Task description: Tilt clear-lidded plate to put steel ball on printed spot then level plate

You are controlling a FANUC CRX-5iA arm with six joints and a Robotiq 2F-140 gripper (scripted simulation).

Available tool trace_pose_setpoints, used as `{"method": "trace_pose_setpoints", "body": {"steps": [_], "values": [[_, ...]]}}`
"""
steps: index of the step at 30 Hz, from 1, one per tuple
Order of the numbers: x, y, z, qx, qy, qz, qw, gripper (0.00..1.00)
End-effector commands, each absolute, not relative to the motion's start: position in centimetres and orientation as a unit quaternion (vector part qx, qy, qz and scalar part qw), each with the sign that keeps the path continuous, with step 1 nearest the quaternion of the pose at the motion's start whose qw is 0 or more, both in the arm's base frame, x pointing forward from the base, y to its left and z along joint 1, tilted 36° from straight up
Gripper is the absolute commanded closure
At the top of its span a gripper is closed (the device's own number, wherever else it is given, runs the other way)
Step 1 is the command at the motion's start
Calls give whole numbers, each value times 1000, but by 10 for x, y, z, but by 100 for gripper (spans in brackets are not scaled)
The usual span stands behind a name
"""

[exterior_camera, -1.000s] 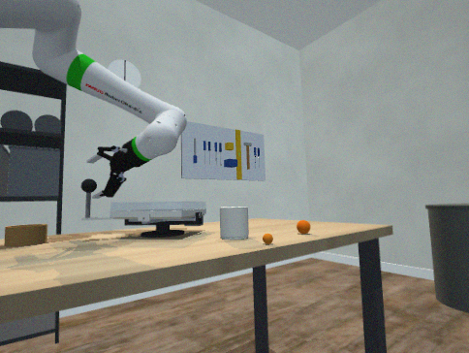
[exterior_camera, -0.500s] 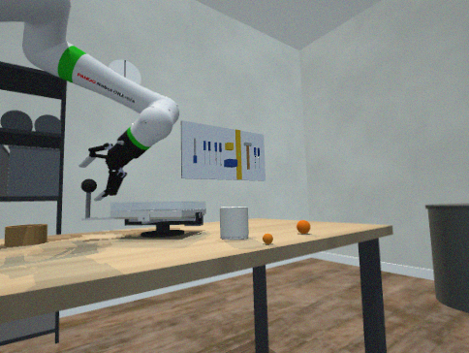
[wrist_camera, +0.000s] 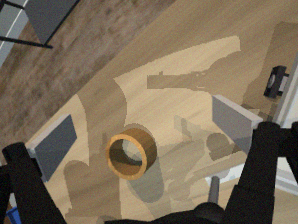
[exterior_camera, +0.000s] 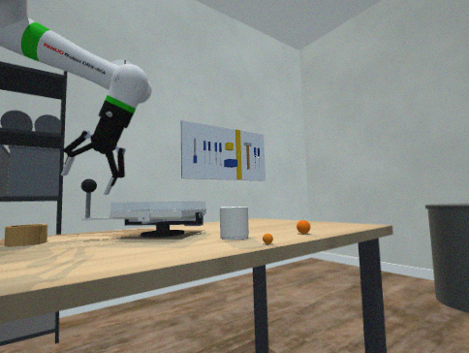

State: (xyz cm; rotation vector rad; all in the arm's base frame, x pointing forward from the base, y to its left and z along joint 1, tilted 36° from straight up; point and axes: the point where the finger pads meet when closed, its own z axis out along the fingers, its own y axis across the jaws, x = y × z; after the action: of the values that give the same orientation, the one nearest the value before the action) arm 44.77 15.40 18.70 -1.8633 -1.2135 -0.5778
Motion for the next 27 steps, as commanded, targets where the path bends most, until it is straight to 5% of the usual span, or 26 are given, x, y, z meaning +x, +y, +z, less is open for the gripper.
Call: {"method": "trace_pose_setpoints", "body": {"steps": [1,11,18,19,27], "values": [[442,113,167,-741,-540,-274,290,0],[436,29,151,-703,-642,-284,114,0],[435,26,150,-701,-645,-283,107,0],[435,26,150,-701,-645,-283,107,58],[435,26,150,-701,-645,-283,107,58]]}}
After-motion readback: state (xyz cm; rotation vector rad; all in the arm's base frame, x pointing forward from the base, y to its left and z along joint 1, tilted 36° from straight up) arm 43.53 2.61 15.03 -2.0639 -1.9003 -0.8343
